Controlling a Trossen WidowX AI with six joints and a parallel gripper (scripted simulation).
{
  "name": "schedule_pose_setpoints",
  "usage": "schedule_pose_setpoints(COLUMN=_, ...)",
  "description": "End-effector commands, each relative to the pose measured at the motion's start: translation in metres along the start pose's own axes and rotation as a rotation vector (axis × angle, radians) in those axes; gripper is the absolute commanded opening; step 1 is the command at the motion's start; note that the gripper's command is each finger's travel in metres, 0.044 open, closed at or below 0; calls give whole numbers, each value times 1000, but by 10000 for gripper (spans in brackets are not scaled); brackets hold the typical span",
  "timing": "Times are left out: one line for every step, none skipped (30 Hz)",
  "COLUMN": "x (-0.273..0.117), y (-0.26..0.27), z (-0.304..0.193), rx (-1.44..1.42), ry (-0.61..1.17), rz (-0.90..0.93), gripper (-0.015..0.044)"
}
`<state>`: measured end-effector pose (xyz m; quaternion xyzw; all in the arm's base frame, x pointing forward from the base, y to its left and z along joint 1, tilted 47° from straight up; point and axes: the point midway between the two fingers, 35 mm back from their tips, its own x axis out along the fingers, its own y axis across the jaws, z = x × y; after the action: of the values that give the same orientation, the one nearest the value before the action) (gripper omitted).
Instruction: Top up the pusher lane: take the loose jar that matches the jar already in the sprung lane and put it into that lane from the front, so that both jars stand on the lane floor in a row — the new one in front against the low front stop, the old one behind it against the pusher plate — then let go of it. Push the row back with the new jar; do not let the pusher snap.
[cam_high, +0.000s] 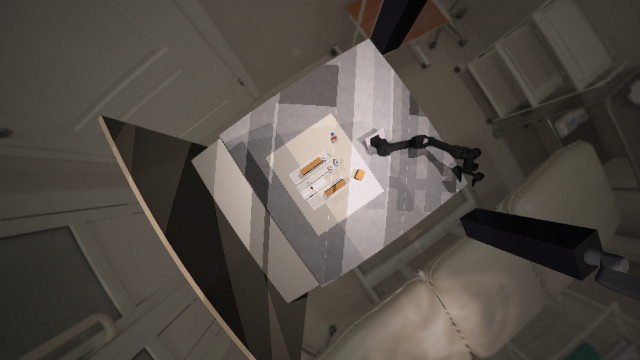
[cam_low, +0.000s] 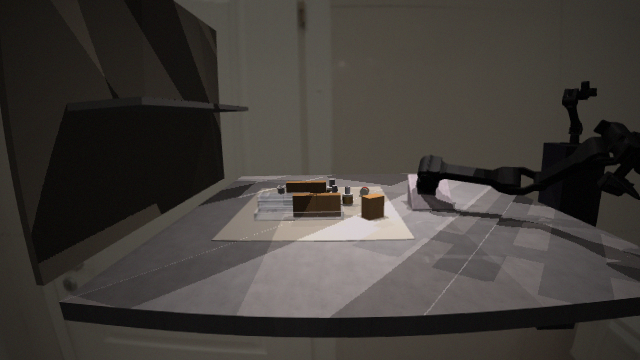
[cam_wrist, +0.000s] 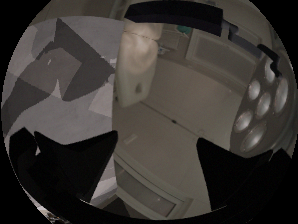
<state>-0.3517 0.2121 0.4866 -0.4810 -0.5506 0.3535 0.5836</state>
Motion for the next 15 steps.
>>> schedule_pose_setpoints(x=0, y=-1, z=-1, rx=2, ry=1, rz=-1, gripper=426)
schedule_pose_setpoints(x=1, y=-3, z=-4, rx=8, ry=6, rz=-3, gripper=440)
schedule_pose_setpoints(x=3, y=-6, z=-10, rx=17, ry=13, rz=-8, gripper=440)
schedule_pose_setpoints(x=6, y=-11, z=-17, rx=31, ry=23, rz=-14, gripper=440)
schedule_pose_setpoints(x=9, y=-17, z=-27, rx=48, ry=36, rz=-22, gripper=440)
schedule_pose_setpoints(x=12, y=-24, z=-39, rx=68, ry=52, rz=-31, gripper=440)
schedule_pose_setpoints(x=16, y=-32, z=-53, rx=91, ry=70, rz=-42, gripper=440)
schedule_pose_setpoints(x=19, y=-39, z=-67, rx=113, ry=89, rz=-53, gripper=440)
schedule_pose_setpoints(x=22, y=-45, z=-81, rx=135, ry=108, rz=-63, gripper=440)
schedule_pose_setpoints(x=25, y=-52, z=-96, rx=157, ry=128, rz=-74, gripper=440)
schedule_pose_setpoints(x=22, y=-56, z=-99, rx=175, ry=126, rz=-88, gripper=440)
schedule_pose_setpoints(x=19, y=-63, z=-105, rx=202, ry=124, rz=-109, gripper=440)
schedule_pose_setpoints(x=16, y=-71, z=-112, rx=233, ry=123, rz=-132, gripper=440)
schedule_pose_setpoints(x=14, y=-78, z=-124, rx=268, ry=133, rz=-150, gripper=440)
schedule_pose_setpoints(x=16, y=-84, z=-142, rx=300, ry=156, rz=-155, gripper=440)
